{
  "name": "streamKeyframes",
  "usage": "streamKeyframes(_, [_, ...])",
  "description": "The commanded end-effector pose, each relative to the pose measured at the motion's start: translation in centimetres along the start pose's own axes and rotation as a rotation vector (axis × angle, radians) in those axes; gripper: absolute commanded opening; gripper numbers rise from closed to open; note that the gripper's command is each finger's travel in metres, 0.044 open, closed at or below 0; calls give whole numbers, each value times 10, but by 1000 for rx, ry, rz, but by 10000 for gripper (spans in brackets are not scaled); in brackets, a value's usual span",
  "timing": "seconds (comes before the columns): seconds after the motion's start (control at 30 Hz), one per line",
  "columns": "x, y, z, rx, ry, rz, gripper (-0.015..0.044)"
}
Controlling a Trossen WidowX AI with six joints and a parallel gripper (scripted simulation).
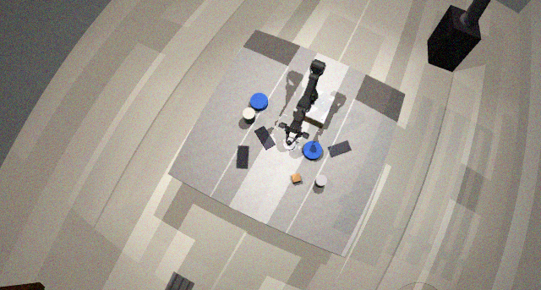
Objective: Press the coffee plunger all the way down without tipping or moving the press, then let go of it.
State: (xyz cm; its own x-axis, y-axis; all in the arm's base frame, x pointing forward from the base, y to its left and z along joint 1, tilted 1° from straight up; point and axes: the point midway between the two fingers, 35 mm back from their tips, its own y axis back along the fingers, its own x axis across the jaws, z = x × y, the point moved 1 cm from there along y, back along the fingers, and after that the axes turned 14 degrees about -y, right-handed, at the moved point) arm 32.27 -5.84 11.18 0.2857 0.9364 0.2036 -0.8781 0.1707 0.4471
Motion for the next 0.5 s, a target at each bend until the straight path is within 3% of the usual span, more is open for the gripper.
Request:
streamKeyframes(0.0, [-1, -3, -6, 28, 9, -6, 121])
streamKeyframes(0.47, [-1, -5, -4, 28, 9, -6, 121])
